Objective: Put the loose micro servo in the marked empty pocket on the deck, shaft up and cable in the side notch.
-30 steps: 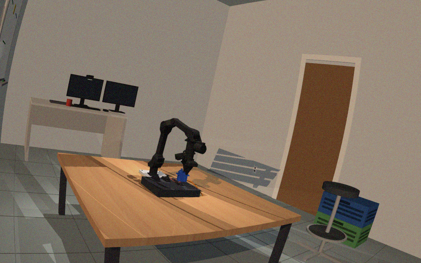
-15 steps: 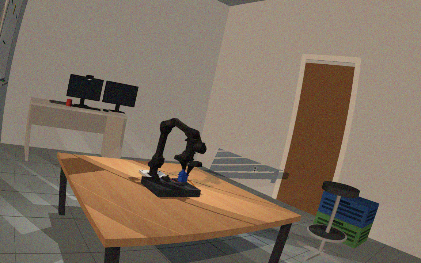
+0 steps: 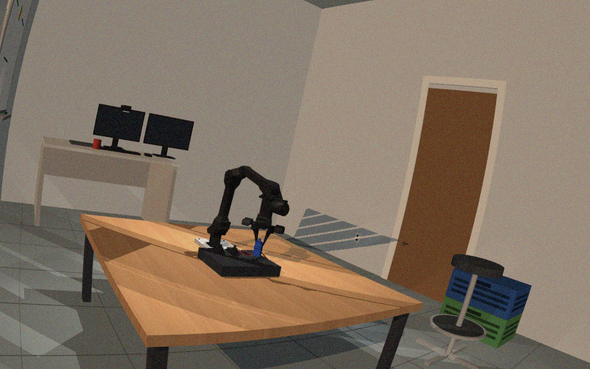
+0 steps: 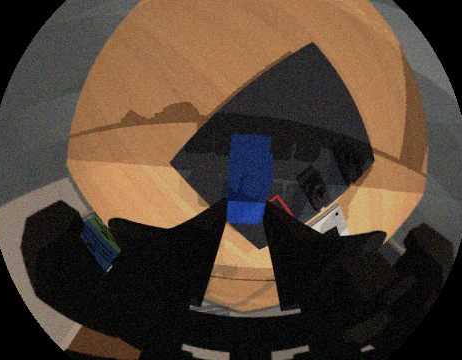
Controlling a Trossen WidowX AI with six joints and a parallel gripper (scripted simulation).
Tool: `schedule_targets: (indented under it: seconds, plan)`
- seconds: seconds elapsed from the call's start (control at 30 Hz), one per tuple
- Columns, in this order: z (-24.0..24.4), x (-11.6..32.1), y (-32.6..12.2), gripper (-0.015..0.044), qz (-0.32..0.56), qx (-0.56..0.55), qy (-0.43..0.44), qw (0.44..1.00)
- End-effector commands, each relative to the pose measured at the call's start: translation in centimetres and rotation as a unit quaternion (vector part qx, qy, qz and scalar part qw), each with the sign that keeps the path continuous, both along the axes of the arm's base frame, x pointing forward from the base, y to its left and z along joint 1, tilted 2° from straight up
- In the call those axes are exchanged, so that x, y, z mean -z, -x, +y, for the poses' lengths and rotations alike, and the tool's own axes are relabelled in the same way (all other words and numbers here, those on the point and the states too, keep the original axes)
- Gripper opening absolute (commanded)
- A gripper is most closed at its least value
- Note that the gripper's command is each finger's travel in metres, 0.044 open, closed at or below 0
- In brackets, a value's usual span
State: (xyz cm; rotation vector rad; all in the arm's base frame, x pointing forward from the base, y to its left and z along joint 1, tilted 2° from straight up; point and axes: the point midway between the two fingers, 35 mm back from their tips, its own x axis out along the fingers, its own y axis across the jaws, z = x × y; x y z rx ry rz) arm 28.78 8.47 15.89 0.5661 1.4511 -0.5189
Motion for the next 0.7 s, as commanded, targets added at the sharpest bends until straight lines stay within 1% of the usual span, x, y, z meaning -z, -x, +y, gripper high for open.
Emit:
schedule_targets:
  seconds: [0.0, 0.27, 0.53, 0.67]
  plan:
    - [-0.05, -0.02, -0.03, 0.0000, -0.002, -0.083, 0.006, 0.996]
    - [-0.05, -0.02, -0.03, 0.0000, -0.004, -0.219, 0.014, 0.976]
    - [-0.05, -0.02, -0.03, 0.0000, -0.005, -0.351, 0.021, 0.936]
    - [-0.05, -0.02, -0.03, 0.0000, -0.005, -0.375, 0.023, 0.927]
